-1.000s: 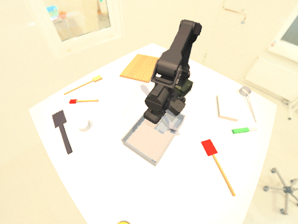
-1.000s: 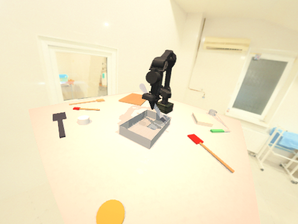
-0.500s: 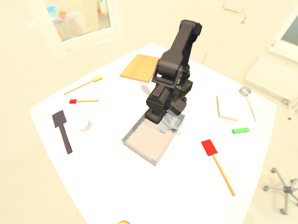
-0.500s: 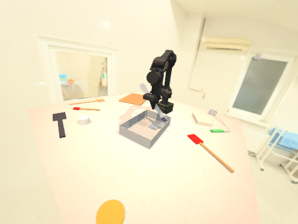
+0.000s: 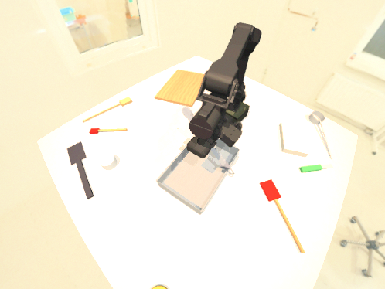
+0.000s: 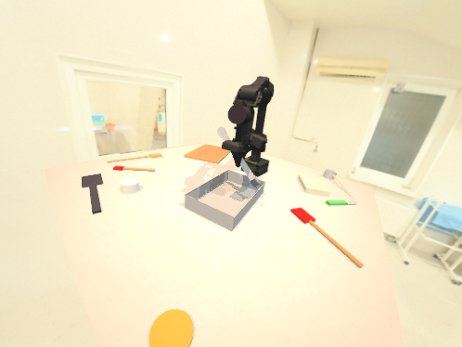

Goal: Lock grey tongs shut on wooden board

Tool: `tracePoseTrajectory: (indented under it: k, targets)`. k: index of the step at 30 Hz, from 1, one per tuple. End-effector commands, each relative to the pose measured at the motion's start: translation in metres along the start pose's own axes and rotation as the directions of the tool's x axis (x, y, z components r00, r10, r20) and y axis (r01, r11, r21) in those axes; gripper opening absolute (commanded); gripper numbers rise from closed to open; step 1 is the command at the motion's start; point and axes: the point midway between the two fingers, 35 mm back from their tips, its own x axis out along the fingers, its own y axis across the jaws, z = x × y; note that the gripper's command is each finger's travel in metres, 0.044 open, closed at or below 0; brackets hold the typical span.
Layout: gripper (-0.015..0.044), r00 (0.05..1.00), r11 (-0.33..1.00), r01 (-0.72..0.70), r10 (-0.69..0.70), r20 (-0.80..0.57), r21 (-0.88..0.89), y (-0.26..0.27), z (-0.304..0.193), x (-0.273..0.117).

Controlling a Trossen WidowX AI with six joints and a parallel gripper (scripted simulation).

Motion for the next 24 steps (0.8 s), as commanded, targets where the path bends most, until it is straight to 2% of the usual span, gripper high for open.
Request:
tracePoseTrajectory:
  k: [1, 9, 24]
  targets:
    - [-0.0150, 1.000, 1.000, 0.018, -0.018, 0.009, 0.009, -0.003, 0.000, -0.004]
    - [-0.0150, 0.999, 0.998, 0.043, -0.044, 0.016, 0.055, -0.010, -0.018, -0.010]
    - [-0.0150, 0.998, 0.977, 0.067, -0.063, -0.023, 0.204, -0.016, -0.104, -0.014]
